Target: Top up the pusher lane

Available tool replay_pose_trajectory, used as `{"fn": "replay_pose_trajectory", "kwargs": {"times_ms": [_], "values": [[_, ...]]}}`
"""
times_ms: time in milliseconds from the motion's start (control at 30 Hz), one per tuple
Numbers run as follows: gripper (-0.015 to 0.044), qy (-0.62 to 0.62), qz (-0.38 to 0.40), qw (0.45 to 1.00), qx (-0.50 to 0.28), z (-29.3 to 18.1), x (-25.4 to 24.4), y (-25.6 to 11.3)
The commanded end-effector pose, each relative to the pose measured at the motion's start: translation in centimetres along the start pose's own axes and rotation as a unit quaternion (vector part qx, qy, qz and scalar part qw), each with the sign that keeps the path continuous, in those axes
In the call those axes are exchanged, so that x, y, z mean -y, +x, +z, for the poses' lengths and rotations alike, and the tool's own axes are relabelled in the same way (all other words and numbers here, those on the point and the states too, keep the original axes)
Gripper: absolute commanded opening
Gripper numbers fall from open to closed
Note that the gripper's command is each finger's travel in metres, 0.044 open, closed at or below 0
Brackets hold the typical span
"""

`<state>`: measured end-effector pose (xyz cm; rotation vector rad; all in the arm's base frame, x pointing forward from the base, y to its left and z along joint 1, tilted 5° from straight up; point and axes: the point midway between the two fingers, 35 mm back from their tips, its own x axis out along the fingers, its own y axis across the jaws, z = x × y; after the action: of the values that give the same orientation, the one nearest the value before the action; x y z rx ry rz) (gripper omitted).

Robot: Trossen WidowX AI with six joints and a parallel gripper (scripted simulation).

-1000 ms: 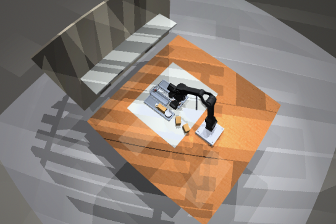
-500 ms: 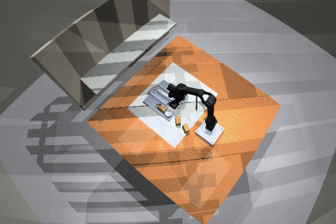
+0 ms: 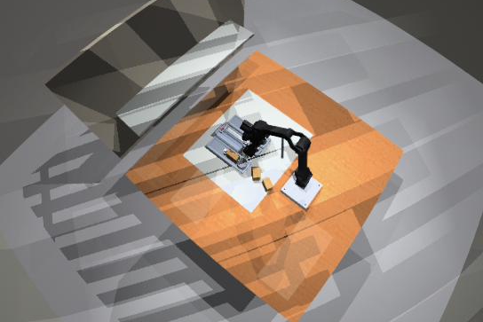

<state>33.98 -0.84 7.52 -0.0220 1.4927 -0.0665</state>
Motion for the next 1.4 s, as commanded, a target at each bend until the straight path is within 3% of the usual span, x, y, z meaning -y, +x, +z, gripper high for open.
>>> {"fn": "replay_pose_trajectory", "kwargs": {"times_ms": [0, 1367], "values": [[0.0000, -0.002, -0.002, 1.000, 0.009, 0.4, 0.1, 0.1], [0.0000, -0.002, -0.002, 1.000, 0.008, 0.2, 0.1, 1.3]]}}
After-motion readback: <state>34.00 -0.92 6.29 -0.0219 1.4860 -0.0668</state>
